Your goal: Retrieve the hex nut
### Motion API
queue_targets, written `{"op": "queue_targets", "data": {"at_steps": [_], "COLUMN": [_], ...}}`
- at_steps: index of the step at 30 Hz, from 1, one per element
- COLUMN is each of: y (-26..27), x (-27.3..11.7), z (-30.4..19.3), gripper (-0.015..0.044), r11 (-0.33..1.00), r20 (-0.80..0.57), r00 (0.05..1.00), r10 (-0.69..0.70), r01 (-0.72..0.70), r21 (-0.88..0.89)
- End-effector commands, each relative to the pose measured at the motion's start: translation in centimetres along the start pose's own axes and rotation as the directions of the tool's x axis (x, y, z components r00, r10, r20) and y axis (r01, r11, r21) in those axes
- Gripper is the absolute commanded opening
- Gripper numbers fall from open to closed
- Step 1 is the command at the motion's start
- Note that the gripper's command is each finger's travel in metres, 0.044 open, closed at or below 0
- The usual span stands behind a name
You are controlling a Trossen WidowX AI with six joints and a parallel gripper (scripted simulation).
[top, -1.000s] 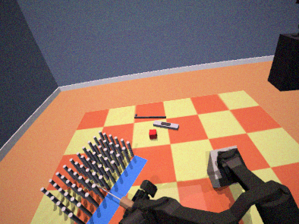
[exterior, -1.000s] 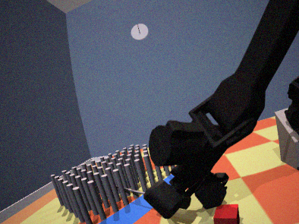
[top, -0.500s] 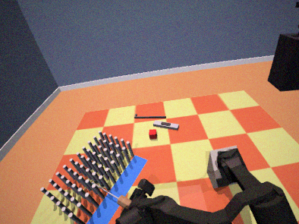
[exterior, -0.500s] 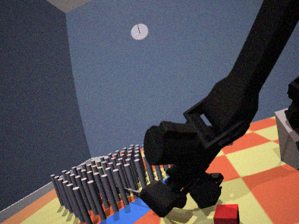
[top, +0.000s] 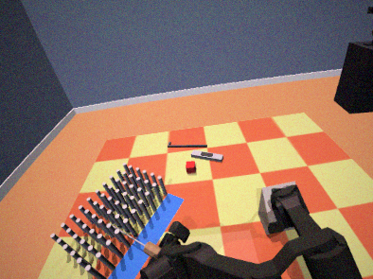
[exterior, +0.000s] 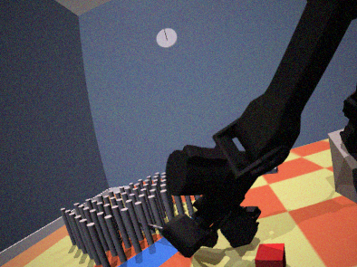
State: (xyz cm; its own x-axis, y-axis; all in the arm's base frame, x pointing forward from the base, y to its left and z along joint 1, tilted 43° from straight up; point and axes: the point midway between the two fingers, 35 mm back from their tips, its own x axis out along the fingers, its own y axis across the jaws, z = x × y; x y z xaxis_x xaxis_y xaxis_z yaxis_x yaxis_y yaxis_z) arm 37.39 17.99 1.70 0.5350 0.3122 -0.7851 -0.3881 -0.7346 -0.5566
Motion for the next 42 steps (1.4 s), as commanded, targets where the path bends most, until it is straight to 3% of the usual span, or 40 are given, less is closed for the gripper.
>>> {"op": "queue_targets", "data": {"at_steps": [1, 42], "y": [-0.2, 0.0], "x": [0.4, 2.5], "z": [-0.5, -2.7], "gripper": [0.0000, 0.0000], "r11": [1.000, 1.000], "r20": [-0.006, -0.009], "r00": [1.000, 1.000], "r10": [-0.004, -0.005], "r01": [0.004, 0.005], "r21": [-0.003, -0.002]}}
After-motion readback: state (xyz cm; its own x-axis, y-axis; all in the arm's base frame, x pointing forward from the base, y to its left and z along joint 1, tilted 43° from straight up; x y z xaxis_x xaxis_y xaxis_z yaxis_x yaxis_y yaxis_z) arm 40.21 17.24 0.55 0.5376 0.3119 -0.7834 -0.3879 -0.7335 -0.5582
